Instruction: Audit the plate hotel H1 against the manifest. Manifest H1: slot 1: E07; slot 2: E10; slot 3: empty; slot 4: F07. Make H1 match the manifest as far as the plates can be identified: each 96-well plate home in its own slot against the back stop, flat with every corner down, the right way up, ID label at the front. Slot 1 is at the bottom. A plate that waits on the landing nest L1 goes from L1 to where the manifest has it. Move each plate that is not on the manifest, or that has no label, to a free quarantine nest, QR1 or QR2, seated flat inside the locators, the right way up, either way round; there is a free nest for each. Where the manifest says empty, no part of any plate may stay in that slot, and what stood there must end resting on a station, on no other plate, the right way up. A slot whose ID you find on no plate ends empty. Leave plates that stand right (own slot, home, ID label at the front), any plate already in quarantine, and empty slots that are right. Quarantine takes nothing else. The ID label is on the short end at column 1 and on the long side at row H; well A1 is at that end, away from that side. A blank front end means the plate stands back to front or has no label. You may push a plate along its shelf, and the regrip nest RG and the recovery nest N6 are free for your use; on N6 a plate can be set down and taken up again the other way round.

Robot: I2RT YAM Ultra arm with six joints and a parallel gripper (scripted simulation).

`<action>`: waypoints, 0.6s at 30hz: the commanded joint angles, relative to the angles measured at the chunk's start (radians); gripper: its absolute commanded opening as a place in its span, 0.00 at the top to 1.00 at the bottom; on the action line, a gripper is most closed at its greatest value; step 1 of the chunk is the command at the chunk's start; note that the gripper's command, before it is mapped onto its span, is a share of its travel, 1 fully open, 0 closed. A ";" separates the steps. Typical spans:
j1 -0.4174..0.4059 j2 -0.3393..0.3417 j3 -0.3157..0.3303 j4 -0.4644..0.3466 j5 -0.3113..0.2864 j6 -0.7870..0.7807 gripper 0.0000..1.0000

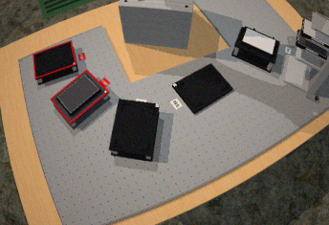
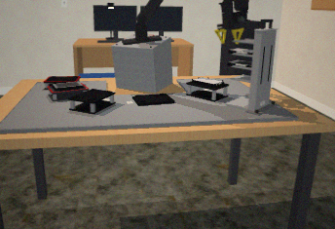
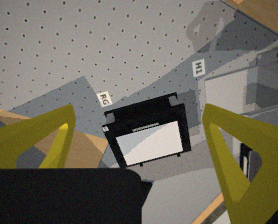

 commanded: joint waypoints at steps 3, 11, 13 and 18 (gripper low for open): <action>0.004 0.051 0.120 -0.141 -0.011 -0.129 0.00; 0.015 0.083 0.237 -0.257 0.003 -0.229 0.00; 0.015 0.083 0.238 -0.257 0.001 -0.229 0.00; 0.005 0.092 0.186 -0.213 0.001 -0.231 0.00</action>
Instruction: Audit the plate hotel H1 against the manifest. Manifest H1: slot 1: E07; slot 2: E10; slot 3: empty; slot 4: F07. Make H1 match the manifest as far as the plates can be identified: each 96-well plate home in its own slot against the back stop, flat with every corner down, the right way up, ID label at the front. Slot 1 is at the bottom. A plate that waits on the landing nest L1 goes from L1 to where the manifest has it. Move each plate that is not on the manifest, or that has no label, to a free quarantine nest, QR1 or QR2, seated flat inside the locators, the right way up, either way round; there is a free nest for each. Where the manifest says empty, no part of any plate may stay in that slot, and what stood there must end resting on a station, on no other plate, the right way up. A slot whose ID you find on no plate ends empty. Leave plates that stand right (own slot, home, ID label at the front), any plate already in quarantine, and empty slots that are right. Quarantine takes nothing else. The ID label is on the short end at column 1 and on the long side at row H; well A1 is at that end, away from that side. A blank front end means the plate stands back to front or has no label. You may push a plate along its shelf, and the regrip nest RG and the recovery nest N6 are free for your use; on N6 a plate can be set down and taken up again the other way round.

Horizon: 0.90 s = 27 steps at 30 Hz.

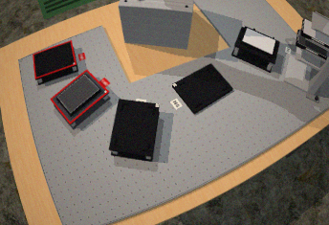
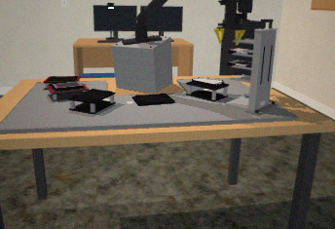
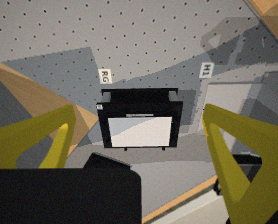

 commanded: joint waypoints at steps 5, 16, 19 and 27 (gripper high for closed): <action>-0.012 0.025 -0.057 0.072 -0.001 -0.025 0.00; -0.022 0.063 -0.115 0.171 -0.001 -0.036 0.00; -0.019 0.079 -0.130 0.201 -0.001 -0.040 0.00; -0.024 0.084 -0.134 0.251 0.000 -0.046 0.00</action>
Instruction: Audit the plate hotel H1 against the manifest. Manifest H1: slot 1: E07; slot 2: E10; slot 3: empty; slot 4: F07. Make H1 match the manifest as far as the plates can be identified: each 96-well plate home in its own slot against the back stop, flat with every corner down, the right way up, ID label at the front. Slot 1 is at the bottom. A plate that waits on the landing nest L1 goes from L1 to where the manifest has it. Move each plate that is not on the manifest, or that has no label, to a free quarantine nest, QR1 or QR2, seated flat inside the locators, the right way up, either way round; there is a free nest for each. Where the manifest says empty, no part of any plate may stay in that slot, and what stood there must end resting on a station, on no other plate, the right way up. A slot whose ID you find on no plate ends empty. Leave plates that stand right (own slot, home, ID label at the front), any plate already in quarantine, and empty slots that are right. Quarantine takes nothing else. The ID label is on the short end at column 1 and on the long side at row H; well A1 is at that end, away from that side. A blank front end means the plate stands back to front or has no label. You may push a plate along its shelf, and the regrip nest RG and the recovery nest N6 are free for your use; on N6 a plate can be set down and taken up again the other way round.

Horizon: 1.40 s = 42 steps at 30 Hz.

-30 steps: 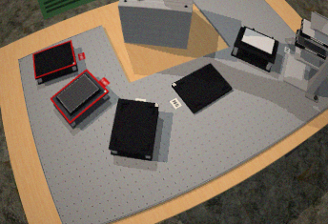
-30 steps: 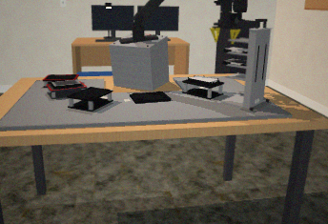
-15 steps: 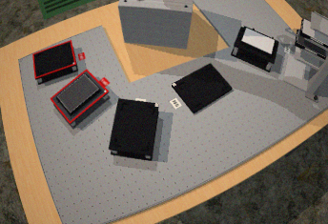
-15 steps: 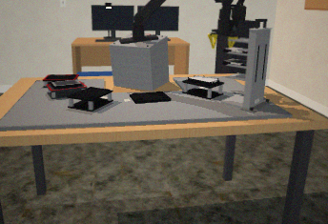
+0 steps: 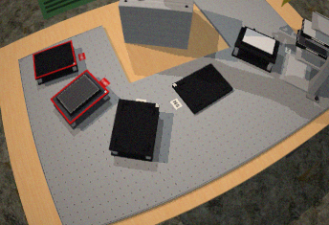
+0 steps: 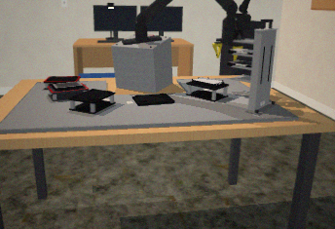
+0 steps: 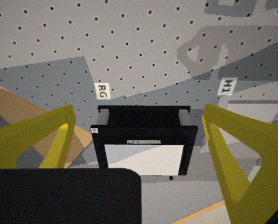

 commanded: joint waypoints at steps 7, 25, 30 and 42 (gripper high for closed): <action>0.004 -0.012 0.003 0.025 -0.001 -0.005 0.00; 0.004 -0.012 0.003 0.025 -0.001 -0.005 0.00; 0.000 0.018 -0.025 0.057 -0.003 -0.014 0.00; -0.009 0.040 -0.027 0.104 -0.003 -0.020 0.00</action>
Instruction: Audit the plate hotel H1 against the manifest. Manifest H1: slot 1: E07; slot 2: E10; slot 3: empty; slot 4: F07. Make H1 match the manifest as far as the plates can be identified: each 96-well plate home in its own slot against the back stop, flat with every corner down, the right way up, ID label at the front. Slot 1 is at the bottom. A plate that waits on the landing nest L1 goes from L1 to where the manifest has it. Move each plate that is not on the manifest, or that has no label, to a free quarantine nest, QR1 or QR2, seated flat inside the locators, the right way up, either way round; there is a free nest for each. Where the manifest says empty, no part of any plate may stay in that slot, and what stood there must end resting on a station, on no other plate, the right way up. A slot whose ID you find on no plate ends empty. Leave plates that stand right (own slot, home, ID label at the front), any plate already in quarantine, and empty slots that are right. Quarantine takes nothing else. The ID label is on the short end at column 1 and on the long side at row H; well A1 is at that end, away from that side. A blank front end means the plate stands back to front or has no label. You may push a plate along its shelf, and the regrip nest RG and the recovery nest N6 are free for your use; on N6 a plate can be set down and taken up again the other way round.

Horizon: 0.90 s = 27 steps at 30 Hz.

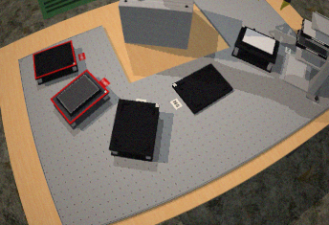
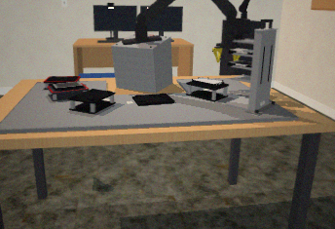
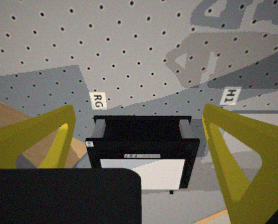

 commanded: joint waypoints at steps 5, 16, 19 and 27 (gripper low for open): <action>-0.004 0.022 -0.013 0.048 -0.003 -0.014 0.00; -0.013 0.052 0.010 0.087 -0.002 -0.019 0.00; -0.009 0.043 -0.007 0.082 -0.001 -0.015 0.00; -0.009 0.043 -0.007 0.082 -0.001 -0.015 0.00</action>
